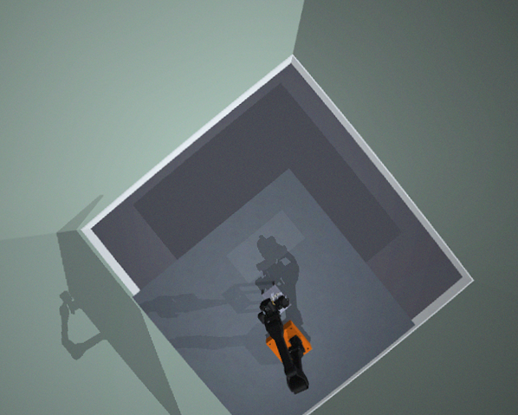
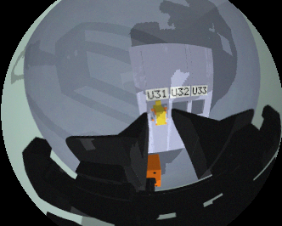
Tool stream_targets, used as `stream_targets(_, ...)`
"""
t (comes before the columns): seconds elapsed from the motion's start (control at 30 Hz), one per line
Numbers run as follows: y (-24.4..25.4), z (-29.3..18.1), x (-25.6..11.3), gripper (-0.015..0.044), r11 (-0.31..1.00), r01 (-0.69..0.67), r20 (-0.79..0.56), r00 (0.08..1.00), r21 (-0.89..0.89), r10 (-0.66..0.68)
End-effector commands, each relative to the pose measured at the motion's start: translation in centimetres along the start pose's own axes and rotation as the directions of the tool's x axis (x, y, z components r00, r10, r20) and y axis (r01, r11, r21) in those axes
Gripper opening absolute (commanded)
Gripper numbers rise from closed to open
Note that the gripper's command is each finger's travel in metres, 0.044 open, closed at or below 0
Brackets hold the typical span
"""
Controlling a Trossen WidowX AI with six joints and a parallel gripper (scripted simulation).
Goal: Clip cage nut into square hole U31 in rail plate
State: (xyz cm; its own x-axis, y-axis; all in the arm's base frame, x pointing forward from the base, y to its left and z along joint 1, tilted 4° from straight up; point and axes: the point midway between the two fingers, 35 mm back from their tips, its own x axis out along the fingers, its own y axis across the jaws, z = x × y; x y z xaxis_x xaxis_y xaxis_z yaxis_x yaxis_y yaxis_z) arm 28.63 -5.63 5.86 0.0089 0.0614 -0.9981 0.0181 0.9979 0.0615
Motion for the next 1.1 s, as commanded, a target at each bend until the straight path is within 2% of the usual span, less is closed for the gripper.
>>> stream_targets(0.0,0.0,0.0,0.0,0.022,1.0,0.0,0.0,1.0,0.0,0.0)
stream_targets(0.27,0.0,0.0,0.0,0.043,1.0,0.0,0.0,1.0,0.0,0.0)
stream_targets(0.3,0.0,0.0,0.0,0.044,1.0,0.0,0.0,1.0,0.0,0.0)
stream_targets(0.4,0.0,0.0,-0.3,0.044,1.0,0.0,0.001,1.0,0.0,0.0)
stream_targets(0.5,0.0,0.0,-3.9,0.044,1.0,0.004,0.013,1.0,0.002,-0.004)
stream_targets(0.57,0.0,-0.1,-5.0,0.044,1.0,0.006,0.017,1.0,0.003,-0.006)
stream_targets(1.07,0.0,-0.1,-5.0,0.044,1.0,0.006,0.017,1.0,0.003,-0.006)
